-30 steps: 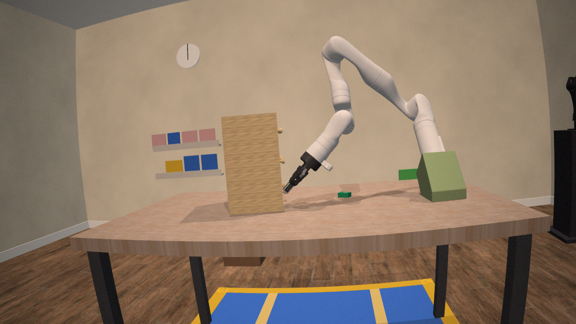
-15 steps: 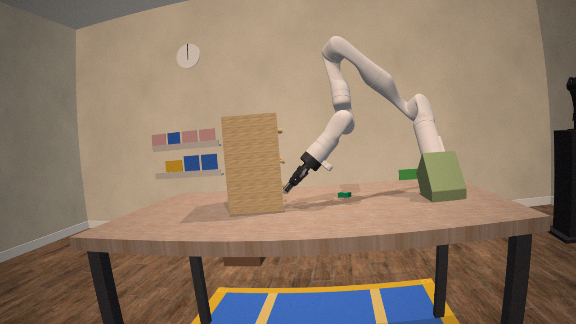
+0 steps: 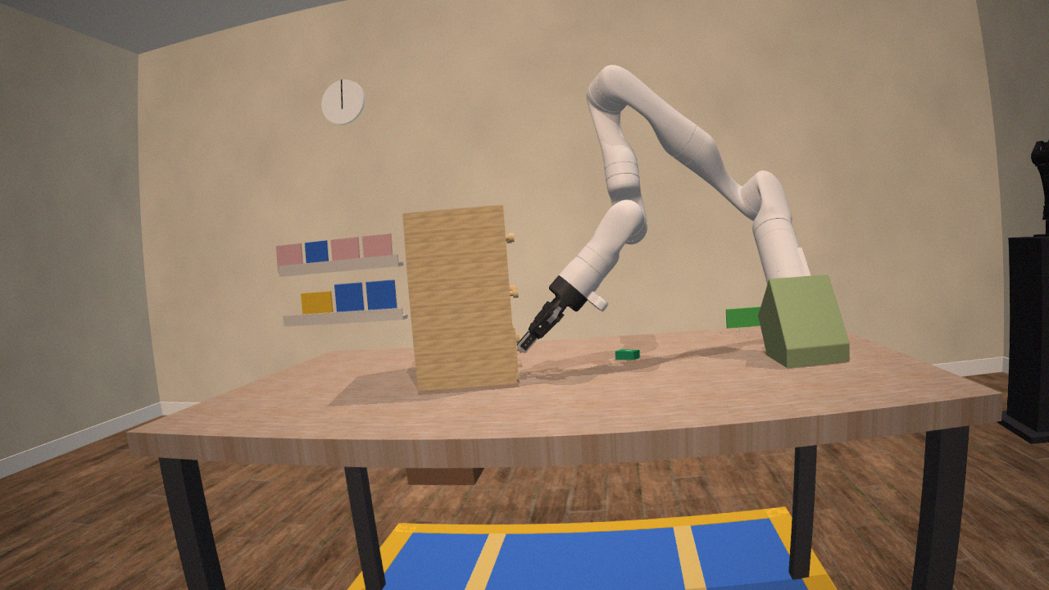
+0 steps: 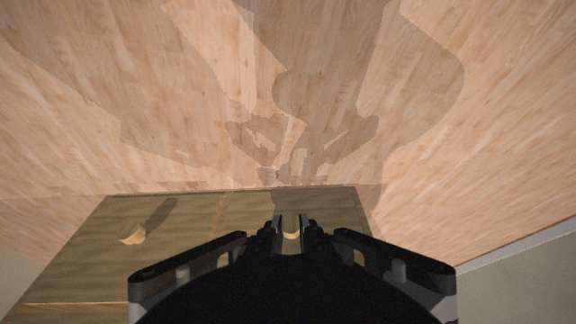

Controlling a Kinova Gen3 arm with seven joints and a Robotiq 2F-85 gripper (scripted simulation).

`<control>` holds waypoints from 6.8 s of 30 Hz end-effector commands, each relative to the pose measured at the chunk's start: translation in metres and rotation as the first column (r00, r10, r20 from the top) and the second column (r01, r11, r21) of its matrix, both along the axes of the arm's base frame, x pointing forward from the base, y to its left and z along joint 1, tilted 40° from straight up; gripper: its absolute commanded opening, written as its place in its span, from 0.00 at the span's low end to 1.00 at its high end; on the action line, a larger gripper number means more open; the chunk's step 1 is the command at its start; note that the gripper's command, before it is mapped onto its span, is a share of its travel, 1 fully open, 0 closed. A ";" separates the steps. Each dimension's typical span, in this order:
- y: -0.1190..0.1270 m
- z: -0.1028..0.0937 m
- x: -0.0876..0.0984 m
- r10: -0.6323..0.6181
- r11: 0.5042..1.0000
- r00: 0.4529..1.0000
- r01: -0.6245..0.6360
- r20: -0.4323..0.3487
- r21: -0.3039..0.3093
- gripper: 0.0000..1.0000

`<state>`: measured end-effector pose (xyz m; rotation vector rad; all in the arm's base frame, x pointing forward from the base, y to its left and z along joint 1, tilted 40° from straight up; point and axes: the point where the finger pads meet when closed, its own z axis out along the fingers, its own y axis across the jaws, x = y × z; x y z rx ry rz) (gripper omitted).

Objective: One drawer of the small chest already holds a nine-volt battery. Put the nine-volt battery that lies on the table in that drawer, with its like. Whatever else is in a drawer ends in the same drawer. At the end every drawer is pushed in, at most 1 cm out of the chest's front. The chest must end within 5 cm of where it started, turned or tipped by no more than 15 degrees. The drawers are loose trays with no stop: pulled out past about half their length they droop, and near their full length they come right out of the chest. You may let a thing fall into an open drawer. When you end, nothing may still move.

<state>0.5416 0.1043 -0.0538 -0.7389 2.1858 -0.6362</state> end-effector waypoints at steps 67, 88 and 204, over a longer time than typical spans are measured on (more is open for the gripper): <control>-0.023 0.006 -0.063 -0.001 1.000 1.000 0.001 -0.004 -0.005 0.13; -0.023 0.006 -0.063 -0.001 1.000 1.000 0.001 -0.004 -0.005 0.21; 0.005 0.100 -0.193 -0.175 0.982 0.972 0.162 -0.157 -0.093 0.33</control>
